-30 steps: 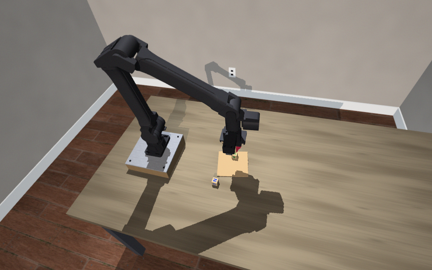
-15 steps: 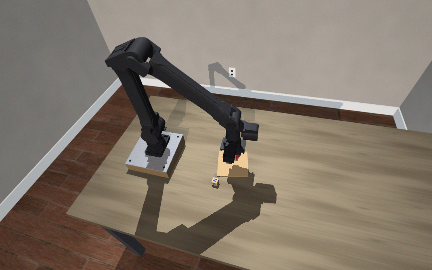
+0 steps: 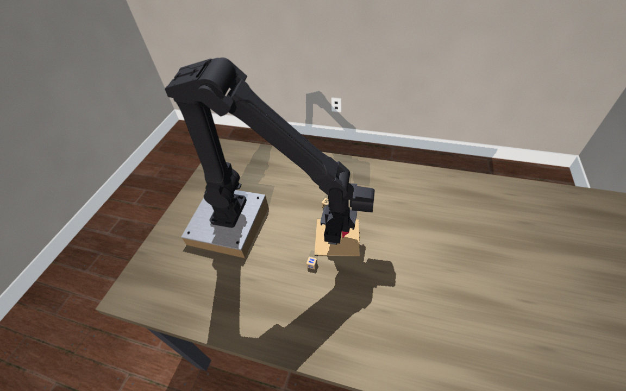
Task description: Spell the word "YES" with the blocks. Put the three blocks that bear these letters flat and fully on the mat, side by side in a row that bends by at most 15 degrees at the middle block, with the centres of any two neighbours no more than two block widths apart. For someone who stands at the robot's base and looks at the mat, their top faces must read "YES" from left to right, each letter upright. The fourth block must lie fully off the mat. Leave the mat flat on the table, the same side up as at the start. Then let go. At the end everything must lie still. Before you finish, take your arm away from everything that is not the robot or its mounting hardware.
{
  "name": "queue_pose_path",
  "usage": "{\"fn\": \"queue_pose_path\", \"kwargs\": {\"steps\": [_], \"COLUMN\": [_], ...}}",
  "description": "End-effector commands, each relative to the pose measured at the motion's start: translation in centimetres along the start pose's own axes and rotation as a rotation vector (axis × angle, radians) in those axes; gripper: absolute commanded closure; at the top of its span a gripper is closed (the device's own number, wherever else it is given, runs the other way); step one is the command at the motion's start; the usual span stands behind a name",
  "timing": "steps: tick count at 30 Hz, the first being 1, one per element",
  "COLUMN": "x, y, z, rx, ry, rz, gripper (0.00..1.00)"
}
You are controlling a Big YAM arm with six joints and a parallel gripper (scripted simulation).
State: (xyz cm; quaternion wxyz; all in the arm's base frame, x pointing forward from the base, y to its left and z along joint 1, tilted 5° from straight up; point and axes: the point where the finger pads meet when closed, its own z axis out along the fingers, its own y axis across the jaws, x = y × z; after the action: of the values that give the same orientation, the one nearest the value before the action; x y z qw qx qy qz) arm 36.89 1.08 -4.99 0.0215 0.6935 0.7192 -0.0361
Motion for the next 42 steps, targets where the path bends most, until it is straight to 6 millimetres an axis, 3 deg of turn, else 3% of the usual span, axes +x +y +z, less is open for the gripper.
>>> {"fn": "queue_pose_path", "kwargs": {"steps": [1,42], "x": [-0.36,-0.41], "y": [0.27,-0.20], "z": [-0.07,-0.27], "rx": [-0.017,-0.022], "ry": [-0.004,-0.004], "rz": [-0.003,-0.005], "gripper": [0.79,0.79]}}
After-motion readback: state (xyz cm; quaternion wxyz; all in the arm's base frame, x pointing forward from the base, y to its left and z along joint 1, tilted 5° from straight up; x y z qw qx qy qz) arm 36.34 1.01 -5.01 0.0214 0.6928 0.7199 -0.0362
